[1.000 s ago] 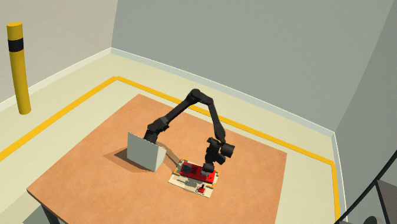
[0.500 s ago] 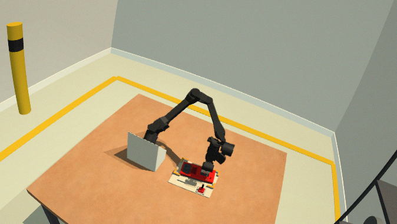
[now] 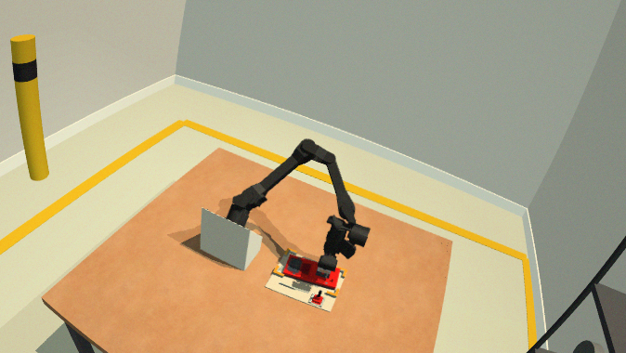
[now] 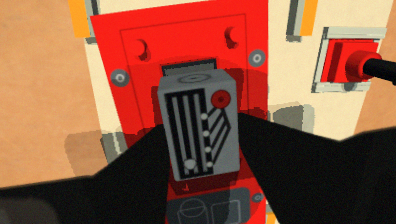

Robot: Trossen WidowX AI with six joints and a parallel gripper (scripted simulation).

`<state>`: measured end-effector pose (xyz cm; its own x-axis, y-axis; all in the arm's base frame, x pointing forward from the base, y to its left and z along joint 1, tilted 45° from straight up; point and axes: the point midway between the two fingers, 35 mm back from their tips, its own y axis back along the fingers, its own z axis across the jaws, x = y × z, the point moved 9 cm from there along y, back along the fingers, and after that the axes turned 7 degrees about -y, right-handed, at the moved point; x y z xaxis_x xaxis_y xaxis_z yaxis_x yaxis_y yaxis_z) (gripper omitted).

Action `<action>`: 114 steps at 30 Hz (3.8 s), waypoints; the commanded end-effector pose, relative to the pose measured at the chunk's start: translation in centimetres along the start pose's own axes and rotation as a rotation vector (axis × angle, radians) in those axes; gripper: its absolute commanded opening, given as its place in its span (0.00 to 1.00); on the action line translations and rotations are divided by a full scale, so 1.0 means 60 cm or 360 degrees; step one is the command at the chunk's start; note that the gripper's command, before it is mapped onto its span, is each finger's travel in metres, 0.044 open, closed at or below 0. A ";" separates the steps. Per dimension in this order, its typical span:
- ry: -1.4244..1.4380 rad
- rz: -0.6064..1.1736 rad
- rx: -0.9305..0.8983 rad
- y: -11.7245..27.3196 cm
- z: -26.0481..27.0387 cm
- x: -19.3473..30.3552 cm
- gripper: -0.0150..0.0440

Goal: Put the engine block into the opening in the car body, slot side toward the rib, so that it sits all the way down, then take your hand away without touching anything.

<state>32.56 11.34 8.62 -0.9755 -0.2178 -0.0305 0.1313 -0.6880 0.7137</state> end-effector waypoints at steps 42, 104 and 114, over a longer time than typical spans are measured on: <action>0.0027 -0.0001 -0.0004 -0.006 0.001 0.000 0.52; 0.0009 -0.0001 -0.0005 -0.014 0.001 0.000 0.52; 0.0010 -0.0001 -0.0005 -0.016 0.000 0.000 0.52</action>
<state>32.48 11.96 8.13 -0.9738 -0.2237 -0.0411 0.1282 -0.6892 0.7131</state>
